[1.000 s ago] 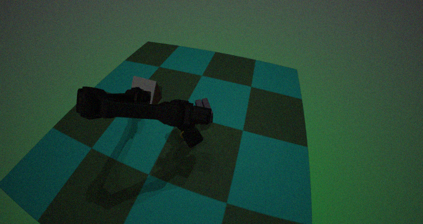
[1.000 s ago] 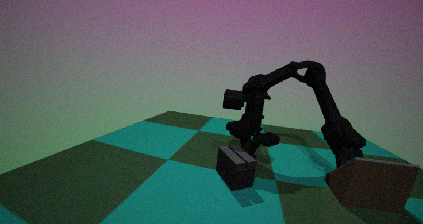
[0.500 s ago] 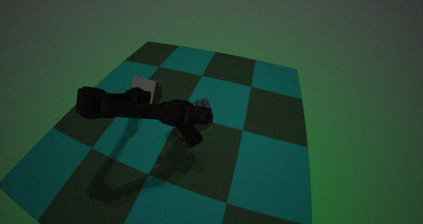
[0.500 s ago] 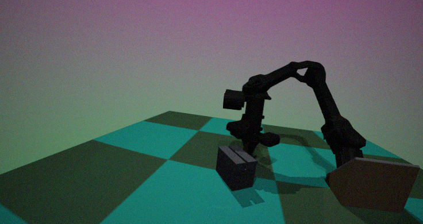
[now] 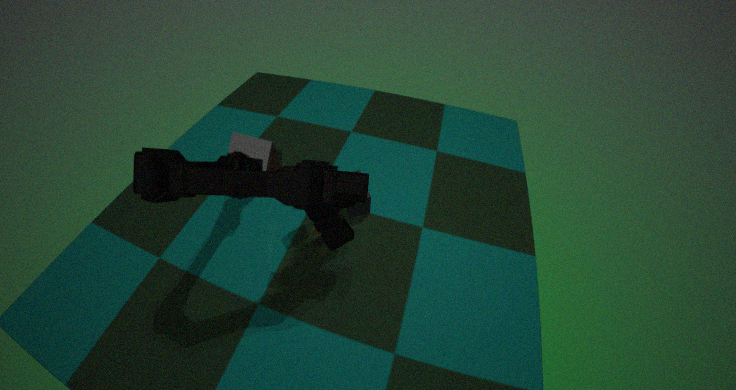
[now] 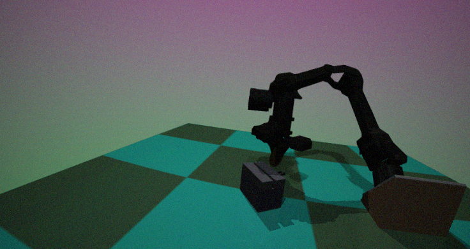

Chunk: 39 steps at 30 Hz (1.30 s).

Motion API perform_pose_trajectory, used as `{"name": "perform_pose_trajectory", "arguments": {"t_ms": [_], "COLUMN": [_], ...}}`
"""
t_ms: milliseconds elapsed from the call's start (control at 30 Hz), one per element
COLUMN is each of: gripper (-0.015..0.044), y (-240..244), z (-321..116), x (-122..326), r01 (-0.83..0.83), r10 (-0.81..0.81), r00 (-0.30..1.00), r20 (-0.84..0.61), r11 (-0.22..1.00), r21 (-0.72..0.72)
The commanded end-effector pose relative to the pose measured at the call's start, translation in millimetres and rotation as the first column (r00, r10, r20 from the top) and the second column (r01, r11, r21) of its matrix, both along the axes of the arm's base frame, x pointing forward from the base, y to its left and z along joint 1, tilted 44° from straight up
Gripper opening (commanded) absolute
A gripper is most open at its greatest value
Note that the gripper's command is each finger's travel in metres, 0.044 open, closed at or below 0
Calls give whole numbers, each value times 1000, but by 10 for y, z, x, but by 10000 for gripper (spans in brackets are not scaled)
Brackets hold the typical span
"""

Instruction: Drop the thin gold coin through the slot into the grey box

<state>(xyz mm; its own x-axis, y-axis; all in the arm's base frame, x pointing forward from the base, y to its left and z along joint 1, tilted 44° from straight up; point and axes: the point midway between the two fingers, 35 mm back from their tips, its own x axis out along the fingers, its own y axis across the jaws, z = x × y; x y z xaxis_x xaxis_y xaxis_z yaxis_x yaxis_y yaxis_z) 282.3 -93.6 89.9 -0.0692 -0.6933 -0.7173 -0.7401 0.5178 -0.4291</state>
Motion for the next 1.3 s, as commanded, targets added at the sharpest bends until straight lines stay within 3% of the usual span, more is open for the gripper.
{"name": "perform_pose_trajectory", "arguments": {"t_ms": [0, 733, 1267], "gripper": [0, 0, 0], "y": [81, 420, 436], "z": [77, 440, 428], "x": [22, 11, -10], "r01": [2, -1, -357], "r10": [-2, 1, 370], "r00": [1000, 1000, 864], "r20": [7, 1, -342], "r11": [1000, 1000, 929], "r21": [5, 1, 104]}}
